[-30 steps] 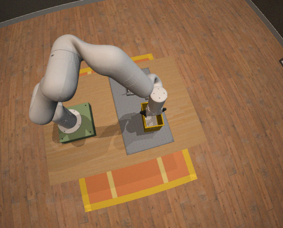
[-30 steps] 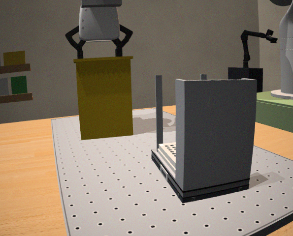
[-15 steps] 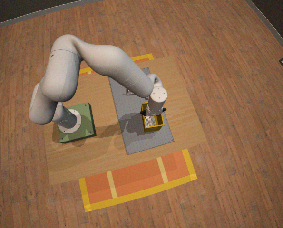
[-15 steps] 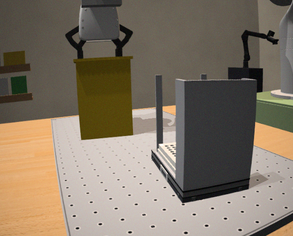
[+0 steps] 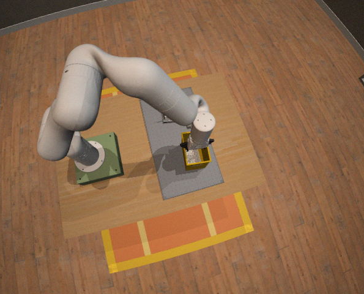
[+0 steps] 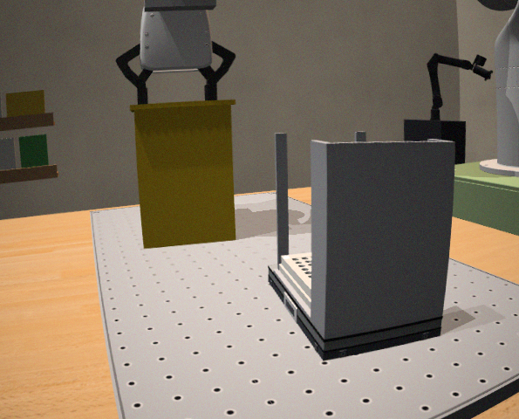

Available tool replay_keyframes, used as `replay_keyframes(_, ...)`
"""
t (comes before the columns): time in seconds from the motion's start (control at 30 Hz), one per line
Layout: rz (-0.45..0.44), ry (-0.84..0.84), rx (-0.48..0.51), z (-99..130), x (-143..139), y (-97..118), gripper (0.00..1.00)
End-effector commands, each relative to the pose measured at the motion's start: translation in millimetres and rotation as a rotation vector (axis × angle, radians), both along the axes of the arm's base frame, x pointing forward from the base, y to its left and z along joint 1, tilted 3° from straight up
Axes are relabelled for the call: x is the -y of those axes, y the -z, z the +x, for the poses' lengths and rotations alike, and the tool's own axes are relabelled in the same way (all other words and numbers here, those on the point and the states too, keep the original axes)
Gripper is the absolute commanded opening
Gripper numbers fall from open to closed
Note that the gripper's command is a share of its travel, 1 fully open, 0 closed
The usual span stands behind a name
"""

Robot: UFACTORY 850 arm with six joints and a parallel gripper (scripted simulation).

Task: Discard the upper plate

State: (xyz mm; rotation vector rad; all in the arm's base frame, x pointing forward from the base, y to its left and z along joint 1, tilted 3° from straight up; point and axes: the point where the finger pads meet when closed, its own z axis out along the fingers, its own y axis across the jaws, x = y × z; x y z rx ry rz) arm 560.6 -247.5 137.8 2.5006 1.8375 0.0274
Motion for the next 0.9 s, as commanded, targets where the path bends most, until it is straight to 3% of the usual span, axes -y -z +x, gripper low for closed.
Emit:
replay_keyframes(0.0,-0.001,0.0,0.003,1,0,-9,1.0)
replay_keyframes(0.87,-0.001,0.0,0.003,-1,-1,-68,1.0)
